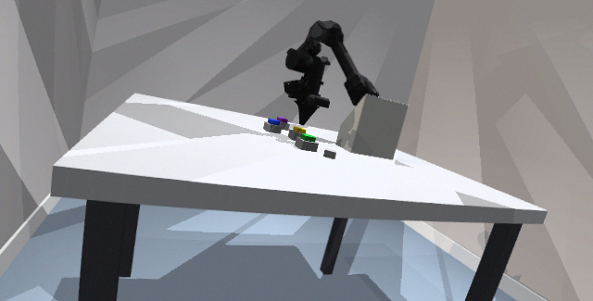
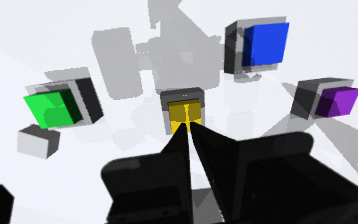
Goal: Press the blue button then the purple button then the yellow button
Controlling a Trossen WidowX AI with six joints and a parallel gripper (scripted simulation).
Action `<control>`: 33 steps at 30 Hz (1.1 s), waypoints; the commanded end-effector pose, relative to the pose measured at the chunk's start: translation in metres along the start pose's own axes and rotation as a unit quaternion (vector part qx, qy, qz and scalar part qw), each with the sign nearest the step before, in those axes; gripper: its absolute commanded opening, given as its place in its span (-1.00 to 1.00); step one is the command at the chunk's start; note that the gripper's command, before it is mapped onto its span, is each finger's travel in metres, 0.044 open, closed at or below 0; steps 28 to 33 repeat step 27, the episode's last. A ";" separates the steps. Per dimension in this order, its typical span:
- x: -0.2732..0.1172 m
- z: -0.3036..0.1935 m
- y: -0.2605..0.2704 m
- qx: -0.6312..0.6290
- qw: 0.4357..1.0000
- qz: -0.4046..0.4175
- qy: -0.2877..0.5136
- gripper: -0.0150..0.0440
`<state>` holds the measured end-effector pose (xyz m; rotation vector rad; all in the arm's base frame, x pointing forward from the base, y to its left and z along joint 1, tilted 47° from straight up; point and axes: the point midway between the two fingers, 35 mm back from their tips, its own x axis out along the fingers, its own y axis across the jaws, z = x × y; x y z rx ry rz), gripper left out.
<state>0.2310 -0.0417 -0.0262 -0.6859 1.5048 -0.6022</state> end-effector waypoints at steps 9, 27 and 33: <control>-0.046 0.033 0.075 0.002 1.000 0.022 -0.009 0.20; -0.083 0.015 0.223 0.006 1.000 0.013 -0.005 0.86; -0.083 0.015 0.223 0.006 1.000 0.013 -0.005 0.86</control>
